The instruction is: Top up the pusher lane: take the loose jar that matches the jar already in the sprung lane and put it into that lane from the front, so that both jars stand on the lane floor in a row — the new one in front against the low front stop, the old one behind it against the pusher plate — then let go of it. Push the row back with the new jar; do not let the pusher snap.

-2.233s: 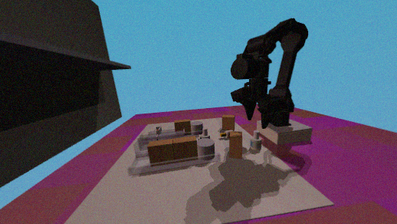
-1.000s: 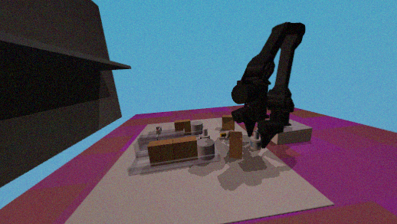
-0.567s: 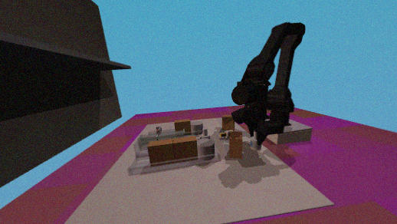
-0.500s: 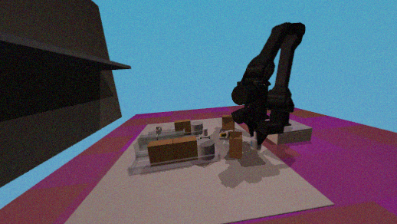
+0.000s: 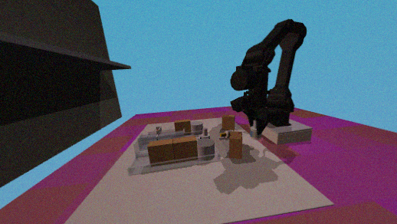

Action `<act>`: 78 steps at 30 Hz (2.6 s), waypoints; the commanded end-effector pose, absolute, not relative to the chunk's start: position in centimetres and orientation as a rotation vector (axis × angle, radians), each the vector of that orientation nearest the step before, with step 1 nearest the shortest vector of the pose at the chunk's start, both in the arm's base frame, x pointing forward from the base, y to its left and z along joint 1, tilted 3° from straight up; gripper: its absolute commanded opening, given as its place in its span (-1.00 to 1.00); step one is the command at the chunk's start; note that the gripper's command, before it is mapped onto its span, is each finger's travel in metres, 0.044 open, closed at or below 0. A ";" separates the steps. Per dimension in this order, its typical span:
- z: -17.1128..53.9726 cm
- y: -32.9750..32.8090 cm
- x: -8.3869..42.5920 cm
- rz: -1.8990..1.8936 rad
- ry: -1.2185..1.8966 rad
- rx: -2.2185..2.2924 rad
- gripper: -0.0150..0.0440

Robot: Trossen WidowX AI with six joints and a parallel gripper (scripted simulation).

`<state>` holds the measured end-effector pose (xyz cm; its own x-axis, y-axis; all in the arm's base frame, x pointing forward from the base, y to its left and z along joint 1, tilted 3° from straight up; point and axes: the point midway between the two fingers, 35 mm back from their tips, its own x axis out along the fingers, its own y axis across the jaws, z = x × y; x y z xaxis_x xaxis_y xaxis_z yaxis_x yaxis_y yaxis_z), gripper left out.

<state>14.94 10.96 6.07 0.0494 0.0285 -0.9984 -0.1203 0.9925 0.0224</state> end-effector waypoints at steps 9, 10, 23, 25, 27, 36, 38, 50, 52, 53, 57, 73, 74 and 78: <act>12.1 10.5 14.2 0.111 1.514 -0.071 -0.49; 12.1 10.4 14.1 0.111 1.514 -0.071 -0.49; 11.2 10.0 19.4 0.126 1.510 -0.089 -0.49; 10.9 9.8 20.5 0.128 1.509 -0.092 -0.49; 10.6 9.5 21.5 0.131 1.508 -0.096 -0.49; 8.9 7.4 26.1 0.142 1.503 -0.112 -0.49; 8.4 6.8 27.1 0.145 1.502 -0.115 -0.49; 6.2 5.6 28.9 0.149 1.500 -0.121 -0.49; 5.5 5.6 28.9 0.149 1.500 -0.121 -0.49; 5.2 5.6 28.9 0.149 1.500 -0.121 -0.49; 5.2 5.6 28.9 0.149 1.500 -0.121 -0.49; 5.2 5.8 29.6 0.149 1.500 -0.121 -0.49; 5.2 5.8 29.6 0.149 1.500 -0.121 -0.49; 5.2 5.8 29.8 0.149 1.500 -0.121 -0.49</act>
